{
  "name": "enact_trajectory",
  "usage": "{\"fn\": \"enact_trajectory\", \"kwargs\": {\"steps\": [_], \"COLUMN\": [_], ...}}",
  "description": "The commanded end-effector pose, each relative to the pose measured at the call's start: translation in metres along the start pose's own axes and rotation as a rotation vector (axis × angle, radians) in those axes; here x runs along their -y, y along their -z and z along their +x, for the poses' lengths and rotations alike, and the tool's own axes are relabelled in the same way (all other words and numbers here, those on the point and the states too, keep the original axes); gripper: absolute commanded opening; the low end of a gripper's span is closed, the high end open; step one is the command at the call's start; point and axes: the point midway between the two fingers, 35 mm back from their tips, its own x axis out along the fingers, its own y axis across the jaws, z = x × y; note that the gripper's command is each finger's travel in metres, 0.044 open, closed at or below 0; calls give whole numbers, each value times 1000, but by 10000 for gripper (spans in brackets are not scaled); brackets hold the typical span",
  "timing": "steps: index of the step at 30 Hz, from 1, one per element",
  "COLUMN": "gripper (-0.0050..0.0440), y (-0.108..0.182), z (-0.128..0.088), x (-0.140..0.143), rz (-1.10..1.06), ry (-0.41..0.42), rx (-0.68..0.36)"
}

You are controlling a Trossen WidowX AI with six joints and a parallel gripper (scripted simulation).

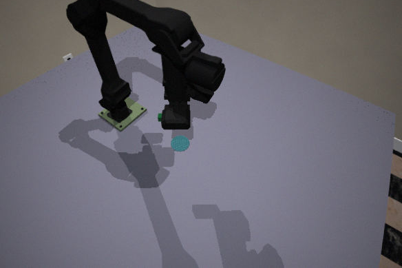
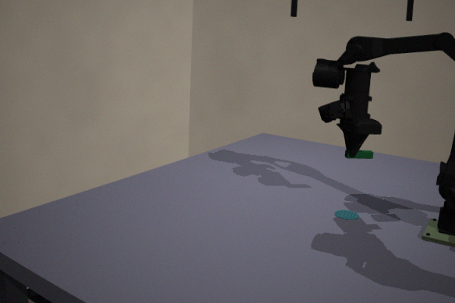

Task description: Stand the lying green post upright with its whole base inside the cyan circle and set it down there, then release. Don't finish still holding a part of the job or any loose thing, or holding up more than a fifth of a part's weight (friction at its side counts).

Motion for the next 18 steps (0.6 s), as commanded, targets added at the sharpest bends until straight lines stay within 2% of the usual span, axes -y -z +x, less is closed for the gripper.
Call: {"fn": "enact_trajectory", "kwargs": {"steps": [1,18], "gripper": [22,22], "y": [1,-1], "z": [-1,3], "x": [-13,-16], "rz": [-99,-111], "ry": [2,-19], "rx": [1,42]}}
